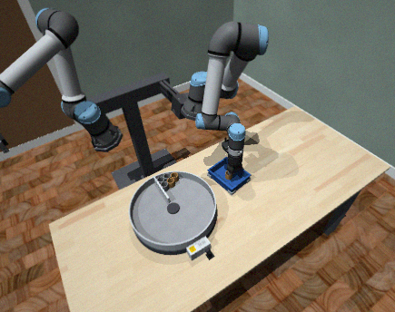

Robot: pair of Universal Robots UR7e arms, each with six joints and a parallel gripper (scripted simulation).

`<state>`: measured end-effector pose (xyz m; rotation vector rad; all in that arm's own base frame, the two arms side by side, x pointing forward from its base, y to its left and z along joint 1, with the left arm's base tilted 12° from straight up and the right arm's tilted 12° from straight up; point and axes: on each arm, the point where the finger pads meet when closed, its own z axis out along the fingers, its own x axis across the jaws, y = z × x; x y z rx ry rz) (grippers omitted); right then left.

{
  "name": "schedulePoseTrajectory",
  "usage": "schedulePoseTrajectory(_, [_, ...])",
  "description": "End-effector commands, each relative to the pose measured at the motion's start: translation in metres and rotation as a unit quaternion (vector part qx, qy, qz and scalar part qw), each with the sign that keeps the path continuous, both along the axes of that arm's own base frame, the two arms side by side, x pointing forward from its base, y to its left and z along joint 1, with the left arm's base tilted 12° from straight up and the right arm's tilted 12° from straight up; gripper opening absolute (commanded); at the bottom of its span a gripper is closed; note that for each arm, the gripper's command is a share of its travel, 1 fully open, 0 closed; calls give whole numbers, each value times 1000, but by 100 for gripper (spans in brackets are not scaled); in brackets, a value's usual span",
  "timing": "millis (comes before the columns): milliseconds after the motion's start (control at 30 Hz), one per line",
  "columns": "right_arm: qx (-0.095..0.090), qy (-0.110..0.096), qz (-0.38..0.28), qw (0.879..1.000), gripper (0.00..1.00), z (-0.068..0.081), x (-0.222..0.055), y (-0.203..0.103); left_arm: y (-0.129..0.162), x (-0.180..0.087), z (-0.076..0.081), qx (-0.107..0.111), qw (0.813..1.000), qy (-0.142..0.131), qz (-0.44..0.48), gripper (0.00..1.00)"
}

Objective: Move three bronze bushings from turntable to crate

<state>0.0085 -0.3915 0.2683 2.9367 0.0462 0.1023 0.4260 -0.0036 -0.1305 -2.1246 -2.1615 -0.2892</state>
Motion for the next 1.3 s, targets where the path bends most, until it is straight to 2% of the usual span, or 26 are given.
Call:
schedulePoseTrajectory(0, [0, 0, 0, 1000, 100, 0, -1, 1, 0, 2, 0, 0, 1000, -2, 0, 38])
schedulePoseTrajectory(933, [0, 0, 0, 1000, 100, 0, -1, 1, -1, 2, 3, -1, 1000, -2, 0, 38])
schedulePoseTrajectory(1100, [0, 0, 0, 1000, 100, 0, -1, 1, -3, 0, 12, 0, 1000, -1, 0, 38])
schedulePoseTrajectory(1267, [0, 0, 0, 1000, 100, 0, -1, 1, -6, -2, 29, 0, 1000, -1, 0, 38])
